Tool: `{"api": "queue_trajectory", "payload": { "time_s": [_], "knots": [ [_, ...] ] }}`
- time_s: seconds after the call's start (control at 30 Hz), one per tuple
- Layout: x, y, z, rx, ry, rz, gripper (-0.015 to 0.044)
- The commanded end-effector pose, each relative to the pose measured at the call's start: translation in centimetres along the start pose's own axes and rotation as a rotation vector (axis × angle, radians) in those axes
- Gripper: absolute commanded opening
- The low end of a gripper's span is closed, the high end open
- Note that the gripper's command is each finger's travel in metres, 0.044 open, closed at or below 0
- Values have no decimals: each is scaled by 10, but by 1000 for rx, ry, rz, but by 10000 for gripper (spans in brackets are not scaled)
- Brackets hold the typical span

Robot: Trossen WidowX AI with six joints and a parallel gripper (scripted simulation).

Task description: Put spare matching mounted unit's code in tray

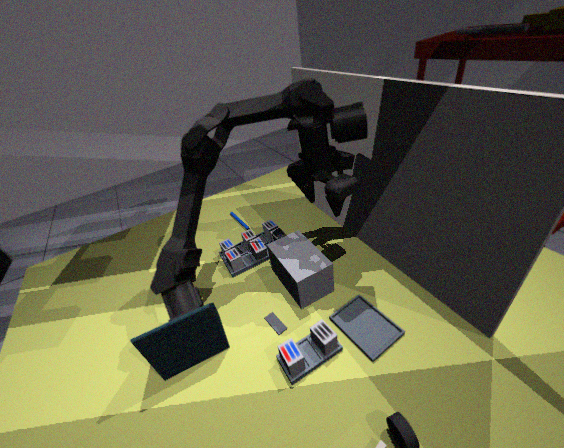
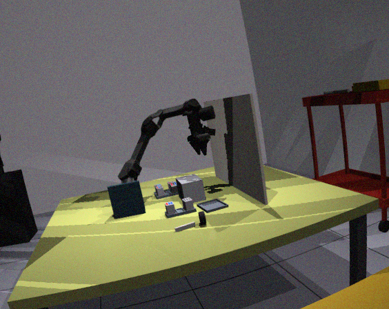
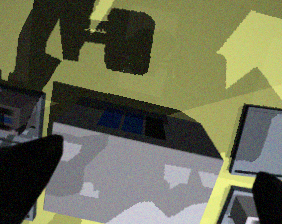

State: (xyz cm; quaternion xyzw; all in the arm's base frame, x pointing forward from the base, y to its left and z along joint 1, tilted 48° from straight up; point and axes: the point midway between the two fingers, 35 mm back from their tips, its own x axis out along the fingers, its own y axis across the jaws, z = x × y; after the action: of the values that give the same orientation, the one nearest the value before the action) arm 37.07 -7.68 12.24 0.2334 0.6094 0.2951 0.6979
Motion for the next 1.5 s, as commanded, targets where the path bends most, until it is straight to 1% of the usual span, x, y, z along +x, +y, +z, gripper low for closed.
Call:
{"api": "queue_trajectory", "payload": {
  "time_s": [0.0,0.4,0.47,0.7,0.87,1.0,1.17,1.23,1.43,1.47],
  "knots": [
    [-2,2,-1,3,-5,18,440],
    [-2,2,-1,3,-5,18,440],
    [-1,12,-3,-42,-2,15,440],
    [9,109,-39,-503,18,5,440],
    [16,170,-83,-843,19,24,440],
    [23,207,-127,-1115,13,49,440],
    [33,236,-187,-1455,-5,87,440],
    [36,241,-203,-1544,-12,99,440],
    [36,242,-205,-1556,-13,101,440],
    [38,241,-205,-1556,-12,100,414]
  ]
}}
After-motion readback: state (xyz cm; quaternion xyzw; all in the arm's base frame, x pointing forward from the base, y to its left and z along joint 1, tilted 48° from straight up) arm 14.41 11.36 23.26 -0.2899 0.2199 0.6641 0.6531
